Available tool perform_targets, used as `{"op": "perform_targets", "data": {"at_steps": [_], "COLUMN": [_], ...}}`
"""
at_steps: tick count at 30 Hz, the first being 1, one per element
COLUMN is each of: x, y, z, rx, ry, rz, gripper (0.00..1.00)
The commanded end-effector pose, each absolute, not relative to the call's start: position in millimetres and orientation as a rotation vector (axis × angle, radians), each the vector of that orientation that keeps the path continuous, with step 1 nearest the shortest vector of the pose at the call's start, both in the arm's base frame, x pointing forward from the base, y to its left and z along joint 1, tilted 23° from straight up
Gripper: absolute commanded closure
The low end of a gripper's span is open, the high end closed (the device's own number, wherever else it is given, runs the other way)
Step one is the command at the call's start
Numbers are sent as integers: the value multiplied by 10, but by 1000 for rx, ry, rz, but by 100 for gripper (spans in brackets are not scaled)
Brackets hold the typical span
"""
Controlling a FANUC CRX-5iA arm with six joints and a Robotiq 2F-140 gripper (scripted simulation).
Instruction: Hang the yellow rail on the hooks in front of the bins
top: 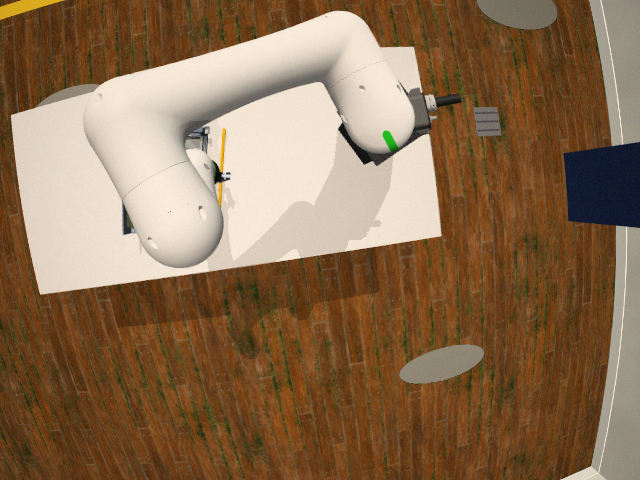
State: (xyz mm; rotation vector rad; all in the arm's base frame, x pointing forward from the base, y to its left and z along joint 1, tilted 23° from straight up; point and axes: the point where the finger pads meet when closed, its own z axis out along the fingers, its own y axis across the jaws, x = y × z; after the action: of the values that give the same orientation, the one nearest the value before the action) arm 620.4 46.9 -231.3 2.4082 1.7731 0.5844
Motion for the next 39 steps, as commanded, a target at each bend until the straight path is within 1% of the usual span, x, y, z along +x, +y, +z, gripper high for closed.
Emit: {"op": "perform_targets", "data": {"at_steps": [1,24,29,39], "x": [6205,6205,6145,6145], "y": [468,468,440,440], "z": [-2312,-2312,-2019,-2019], "rx": [2408,2408,2376,2376], "ry": [1773,1773,1807,1807], "rz": [585,585,581,581], "gripper": [100,100,100,100]}}
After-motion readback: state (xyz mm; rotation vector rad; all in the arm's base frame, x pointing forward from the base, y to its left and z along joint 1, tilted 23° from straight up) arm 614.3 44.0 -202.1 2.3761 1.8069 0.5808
